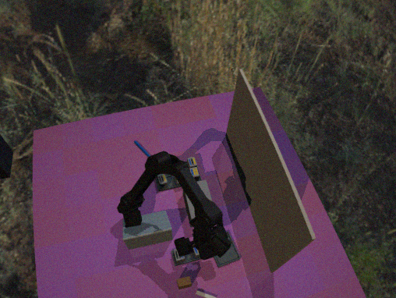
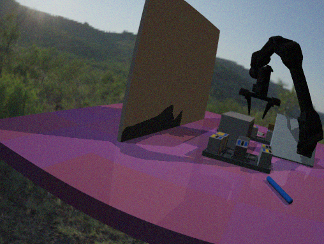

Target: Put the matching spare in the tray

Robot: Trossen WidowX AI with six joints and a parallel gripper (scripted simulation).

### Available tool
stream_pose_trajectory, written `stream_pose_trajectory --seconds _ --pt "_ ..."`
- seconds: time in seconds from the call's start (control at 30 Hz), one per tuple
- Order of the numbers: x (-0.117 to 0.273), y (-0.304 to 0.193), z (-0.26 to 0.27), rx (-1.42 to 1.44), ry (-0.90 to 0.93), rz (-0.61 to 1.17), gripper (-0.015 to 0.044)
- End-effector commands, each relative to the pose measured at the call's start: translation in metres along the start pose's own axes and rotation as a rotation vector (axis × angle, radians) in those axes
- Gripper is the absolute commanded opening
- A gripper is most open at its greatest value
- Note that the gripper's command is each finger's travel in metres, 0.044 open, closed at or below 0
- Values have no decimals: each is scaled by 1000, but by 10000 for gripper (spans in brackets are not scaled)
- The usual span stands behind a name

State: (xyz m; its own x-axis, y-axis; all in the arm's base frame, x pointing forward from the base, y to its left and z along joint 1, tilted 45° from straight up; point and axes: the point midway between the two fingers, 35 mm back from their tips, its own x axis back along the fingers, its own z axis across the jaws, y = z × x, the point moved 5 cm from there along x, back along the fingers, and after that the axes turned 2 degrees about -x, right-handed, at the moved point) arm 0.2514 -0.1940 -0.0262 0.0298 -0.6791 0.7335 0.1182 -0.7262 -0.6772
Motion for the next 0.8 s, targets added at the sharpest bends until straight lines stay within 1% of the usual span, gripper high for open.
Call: stream_pose_trajectory --seconds 0.0,0.77 --pt "-10 -1 0 -5 -8 14 300" --pt "-48 -3 -1 -5 -7 15 300"
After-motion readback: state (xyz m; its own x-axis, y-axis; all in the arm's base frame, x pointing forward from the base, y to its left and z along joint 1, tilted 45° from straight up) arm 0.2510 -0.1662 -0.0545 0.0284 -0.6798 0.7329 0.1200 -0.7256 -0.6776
